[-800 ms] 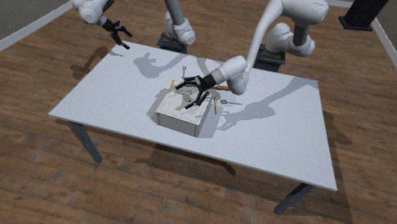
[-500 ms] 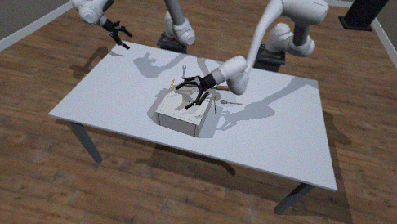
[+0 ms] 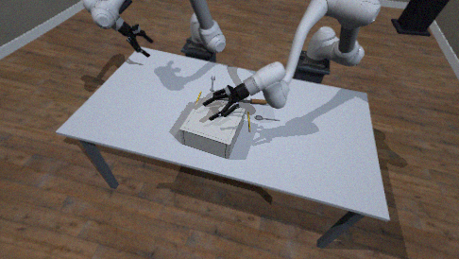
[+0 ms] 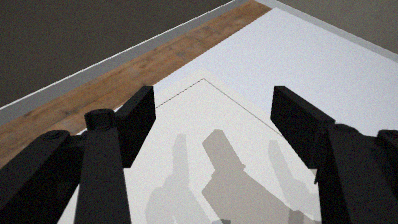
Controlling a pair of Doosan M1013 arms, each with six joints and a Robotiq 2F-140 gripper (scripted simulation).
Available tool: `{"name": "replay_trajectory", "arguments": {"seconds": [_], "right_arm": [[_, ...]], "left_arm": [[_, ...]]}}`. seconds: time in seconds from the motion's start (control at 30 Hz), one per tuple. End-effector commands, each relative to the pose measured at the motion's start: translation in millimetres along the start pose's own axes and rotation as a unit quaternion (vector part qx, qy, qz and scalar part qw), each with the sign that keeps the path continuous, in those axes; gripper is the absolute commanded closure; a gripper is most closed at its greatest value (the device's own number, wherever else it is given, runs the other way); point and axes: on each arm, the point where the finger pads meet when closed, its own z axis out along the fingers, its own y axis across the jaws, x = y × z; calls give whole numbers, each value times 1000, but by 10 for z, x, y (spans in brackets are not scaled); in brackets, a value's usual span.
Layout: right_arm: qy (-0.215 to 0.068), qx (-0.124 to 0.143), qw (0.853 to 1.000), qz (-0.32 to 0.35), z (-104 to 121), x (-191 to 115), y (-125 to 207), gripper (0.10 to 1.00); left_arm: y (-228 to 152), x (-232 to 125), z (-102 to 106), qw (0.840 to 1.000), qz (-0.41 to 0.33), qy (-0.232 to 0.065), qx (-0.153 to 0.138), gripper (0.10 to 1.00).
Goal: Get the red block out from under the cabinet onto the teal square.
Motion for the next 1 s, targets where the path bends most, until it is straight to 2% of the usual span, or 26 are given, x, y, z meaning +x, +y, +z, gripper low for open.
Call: {"name": "replay_trajectory", "arguments": {"seconds": [0.0,0.23,0.3,0.33,0.6,0.8,0.87,0.9,0.97], "right_arm": [[-1,-2,1000,7,-15,-2,-20,98],[-4,-7,999,45,-55,-30,-125,98],[-4,-7,999,45,-55,-30,-125,98],[-4,-8,999,53,-64,-36,-149,98],[-10,-24,987,157,-161,-101,-442,98],[-13,-41,961,273,-250,-157,-775,98],[-13,-41,961,273,-250,-157,-775,98],[-13,-45,955,294,-265,-166,-839,98],[-13,-52,939,340,-293,-183,-974,98]], "left_arm": [[540,-204,-218,997,47,-50,-36,999],[1101,-664,-594,982,114,-132,-77,999],[1101,-664,-594,982,114,-132,-77,999],[1269,-857,-769,973,138,-165,-89,999],[1623,-1477,-1432,933,206,-272,-115,999],[1726,-1934,-2078,889,254,-361,-119,999],[1726,-1934,-2078,889,254,-361,-119,999],[1726,-2097,-2366,869,271,-397,-117,999],[1711,-2210,-2594,852,284,-425,-114,999]]}}
